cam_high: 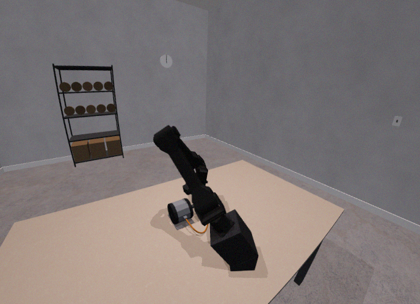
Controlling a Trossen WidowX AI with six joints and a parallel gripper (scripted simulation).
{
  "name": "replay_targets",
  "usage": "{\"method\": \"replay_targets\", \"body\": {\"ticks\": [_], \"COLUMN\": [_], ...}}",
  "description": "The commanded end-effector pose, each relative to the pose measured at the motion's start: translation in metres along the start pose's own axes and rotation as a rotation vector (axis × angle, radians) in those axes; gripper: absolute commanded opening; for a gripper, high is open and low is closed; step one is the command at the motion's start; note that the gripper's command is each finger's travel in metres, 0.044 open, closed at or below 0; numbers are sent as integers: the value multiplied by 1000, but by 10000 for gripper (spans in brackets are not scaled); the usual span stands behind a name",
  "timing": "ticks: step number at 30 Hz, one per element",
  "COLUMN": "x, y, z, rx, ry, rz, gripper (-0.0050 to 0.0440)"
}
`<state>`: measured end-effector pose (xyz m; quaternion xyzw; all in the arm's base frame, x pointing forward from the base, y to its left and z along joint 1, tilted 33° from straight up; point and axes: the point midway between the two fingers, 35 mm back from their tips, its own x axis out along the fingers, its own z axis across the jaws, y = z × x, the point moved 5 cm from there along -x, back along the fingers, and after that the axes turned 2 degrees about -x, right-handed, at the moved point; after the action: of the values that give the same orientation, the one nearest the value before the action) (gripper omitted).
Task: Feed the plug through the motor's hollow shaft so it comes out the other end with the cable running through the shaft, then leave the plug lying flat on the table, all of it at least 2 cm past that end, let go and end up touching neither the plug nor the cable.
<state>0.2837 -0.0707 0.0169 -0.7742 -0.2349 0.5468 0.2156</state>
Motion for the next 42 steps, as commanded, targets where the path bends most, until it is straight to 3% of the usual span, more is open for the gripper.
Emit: {"method": "replay_targets", "body": {"ticks": [1, 33, 42], "x": [-1, -1, 1], "y": [-3, -5, -17], "z": [0, 0, -1], "rx": [0, 0, 0], "ry": [8, 8, 8], "rz": [2, 2, 2], "gripper": [0, 0, 0]}}
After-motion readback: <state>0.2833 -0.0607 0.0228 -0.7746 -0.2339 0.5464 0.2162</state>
